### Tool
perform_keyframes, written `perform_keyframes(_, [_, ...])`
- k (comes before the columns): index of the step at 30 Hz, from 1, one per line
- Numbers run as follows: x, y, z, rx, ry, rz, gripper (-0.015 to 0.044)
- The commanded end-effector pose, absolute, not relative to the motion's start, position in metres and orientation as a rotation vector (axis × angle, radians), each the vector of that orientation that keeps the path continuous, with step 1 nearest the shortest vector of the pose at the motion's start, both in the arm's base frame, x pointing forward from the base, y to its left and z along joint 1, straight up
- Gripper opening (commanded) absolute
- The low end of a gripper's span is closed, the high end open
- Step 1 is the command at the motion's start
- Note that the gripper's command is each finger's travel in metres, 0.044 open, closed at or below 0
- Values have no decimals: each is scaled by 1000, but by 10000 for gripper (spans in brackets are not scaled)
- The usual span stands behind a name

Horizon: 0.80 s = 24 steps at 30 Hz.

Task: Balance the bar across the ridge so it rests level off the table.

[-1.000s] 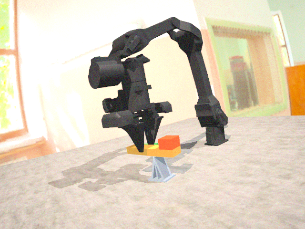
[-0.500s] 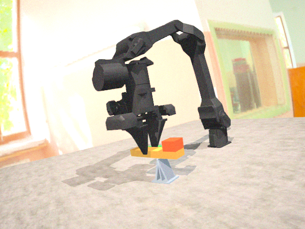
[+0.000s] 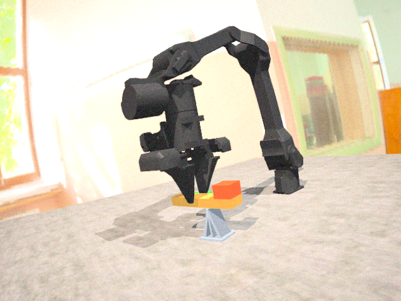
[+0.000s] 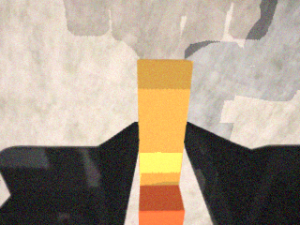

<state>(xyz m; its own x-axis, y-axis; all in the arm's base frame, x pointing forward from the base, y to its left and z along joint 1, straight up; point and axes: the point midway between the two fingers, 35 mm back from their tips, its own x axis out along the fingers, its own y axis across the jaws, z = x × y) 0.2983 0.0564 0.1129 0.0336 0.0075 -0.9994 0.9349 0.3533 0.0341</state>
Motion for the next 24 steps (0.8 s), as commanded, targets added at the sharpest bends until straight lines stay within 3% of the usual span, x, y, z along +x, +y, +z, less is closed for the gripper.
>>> perform_keyframes(1, [298, 56, 110, 957, 1335, -921, 0])
perform_keyframes(24, [298, 56, 113, 958, 1333, -915, 0])
